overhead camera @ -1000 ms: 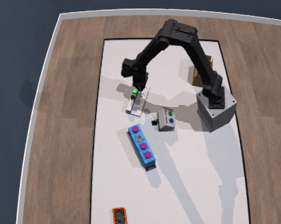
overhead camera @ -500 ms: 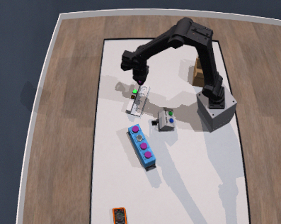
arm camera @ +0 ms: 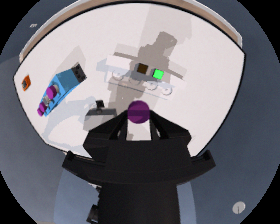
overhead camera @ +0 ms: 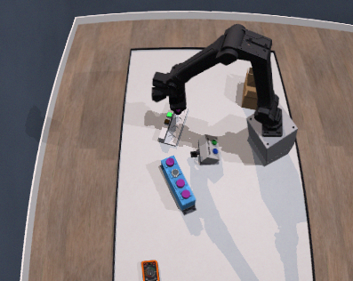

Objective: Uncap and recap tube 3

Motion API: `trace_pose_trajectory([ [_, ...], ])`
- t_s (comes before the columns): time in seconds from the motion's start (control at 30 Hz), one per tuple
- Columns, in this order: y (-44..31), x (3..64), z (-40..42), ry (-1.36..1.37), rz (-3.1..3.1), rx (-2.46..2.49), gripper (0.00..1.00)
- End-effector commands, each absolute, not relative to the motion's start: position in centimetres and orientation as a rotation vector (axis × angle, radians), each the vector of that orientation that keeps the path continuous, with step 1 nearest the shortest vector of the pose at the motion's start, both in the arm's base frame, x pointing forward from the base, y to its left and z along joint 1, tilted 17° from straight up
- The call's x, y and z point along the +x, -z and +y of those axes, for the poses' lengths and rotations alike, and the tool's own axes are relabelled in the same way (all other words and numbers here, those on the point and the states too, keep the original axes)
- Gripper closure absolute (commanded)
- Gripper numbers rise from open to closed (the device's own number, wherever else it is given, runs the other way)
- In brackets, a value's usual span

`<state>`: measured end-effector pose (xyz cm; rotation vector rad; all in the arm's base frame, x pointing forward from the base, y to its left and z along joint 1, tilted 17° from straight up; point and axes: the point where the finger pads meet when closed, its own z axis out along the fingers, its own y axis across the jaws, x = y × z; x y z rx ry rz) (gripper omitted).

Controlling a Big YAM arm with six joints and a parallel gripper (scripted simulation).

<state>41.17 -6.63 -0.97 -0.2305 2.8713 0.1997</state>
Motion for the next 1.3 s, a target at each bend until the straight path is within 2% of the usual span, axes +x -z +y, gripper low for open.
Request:
trace_pose_trajectory([
  [0.0, -0.1, 41.7, -4.5, -0.136, 2.77, -0.614, 1.0],
  [0.13, -0.2, 41.6, -3.6, -0.12, 2.729, -0.751, 1.0],
  [0.5, -1.1, 40.8, 3.0, 0.017, 2.369, -1.535, 1.0],
  [1.27, -3.1, 39.7, 19.1, -0.006, 2.383, -1.537, 1.0],
])
